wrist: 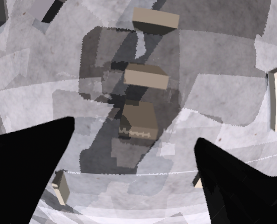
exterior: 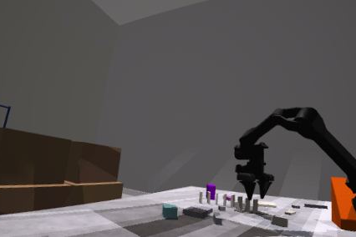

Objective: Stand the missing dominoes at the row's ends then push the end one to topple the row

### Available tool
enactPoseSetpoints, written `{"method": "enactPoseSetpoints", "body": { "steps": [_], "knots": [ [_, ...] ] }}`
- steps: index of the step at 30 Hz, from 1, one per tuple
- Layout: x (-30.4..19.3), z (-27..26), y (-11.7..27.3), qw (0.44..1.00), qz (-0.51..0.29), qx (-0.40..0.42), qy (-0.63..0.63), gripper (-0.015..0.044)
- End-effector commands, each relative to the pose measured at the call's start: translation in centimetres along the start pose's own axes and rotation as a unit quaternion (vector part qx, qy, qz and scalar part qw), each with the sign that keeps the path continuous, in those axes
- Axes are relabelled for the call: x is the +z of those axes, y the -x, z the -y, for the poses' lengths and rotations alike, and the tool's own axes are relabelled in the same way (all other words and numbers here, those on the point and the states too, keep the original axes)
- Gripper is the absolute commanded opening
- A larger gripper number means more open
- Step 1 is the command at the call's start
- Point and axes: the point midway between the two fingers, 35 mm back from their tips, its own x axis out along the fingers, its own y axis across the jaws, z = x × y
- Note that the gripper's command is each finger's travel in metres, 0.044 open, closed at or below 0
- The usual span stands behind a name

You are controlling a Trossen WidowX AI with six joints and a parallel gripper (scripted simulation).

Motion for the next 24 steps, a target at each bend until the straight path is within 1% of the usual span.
{"method": "enactPoseSetpoints", "body": {
  "steps": [1,3,5,13,15,19,21,24],
  "knots": [
    [0.5,0.2,5.8,1.000,0.018,0.001,-0.012,0.0440],
    [0.1,0.2,8.8,1.000,0.020,0.003,-0.022,0.0440],
    [-0.3,0.3,10.6,0.999,0.021,0.004,-0.028,0.0440],
    [-0.4,0.4,10.8,1.000,0.021,0.004,-0.021,0.0440],
    [-0.7,1.3,10.3,0.999,0.021,0.002,0.039,0.0440],
    [-2.1,4.1,8.7,0.976,0.018,-0.004,0.217,0.0440],
    [-2.9,5.4,7.8,0.953,0.017,-0.006,0.304,0.0440],
    [-4.3,6.9,6.5,0.903,0.013,-0.009,0.429,0.0440]
  ]
}}
